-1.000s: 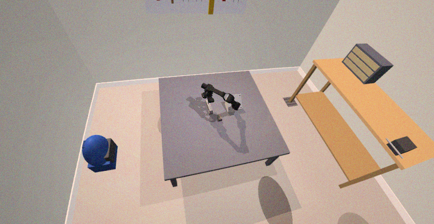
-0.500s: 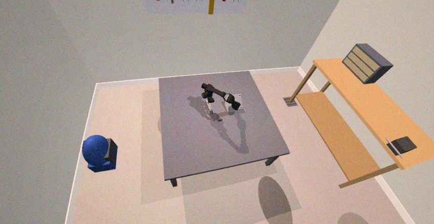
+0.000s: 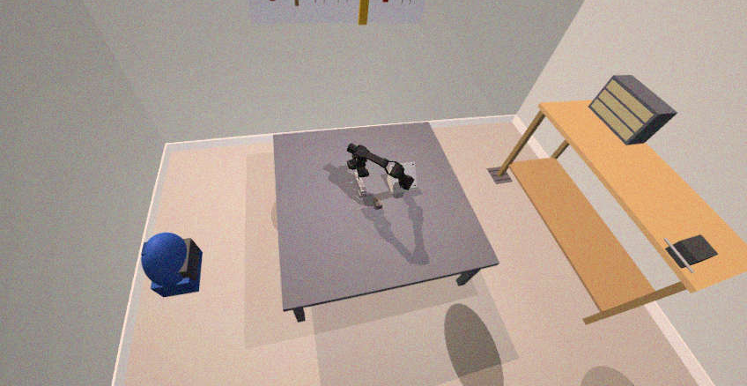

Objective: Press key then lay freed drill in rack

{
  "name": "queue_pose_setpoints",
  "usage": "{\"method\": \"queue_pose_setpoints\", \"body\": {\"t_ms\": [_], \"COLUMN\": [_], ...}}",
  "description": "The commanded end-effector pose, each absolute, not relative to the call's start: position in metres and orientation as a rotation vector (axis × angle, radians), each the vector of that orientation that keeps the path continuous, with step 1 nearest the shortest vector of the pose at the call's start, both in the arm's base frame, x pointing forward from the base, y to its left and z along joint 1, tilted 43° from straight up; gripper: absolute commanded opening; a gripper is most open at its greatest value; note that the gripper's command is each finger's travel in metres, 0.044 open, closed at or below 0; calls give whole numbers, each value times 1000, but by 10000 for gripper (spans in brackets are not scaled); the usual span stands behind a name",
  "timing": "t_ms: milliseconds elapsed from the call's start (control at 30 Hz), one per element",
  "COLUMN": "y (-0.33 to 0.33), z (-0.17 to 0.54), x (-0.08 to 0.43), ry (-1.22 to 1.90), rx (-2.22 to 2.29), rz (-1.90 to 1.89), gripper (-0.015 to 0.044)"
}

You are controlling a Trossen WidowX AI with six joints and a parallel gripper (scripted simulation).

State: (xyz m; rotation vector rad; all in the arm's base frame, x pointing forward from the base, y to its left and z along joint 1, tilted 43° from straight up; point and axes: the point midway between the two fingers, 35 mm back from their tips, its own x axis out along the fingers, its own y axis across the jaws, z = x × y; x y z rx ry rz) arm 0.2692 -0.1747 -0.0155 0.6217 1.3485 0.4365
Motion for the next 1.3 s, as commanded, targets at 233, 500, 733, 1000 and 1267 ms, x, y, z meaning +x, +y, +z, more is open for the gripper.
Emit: {"method": "queue_pose_setpoints", "body": {"t_ms": [233, 500, 733, 1000, 1267], "y": [-153, -153, -152, -152, -151], "z": [-31, -31, -31, -31, -32], "x": [267, 268, 268, 268, 269], "ry": [1392, 1392, 1392, 1392, 1392], "rx": [649, 649, 649, 649, 649], "rz": [480, 480, 480, 480, 480], "gripper": [0, 0, 0, 0, 0]}}
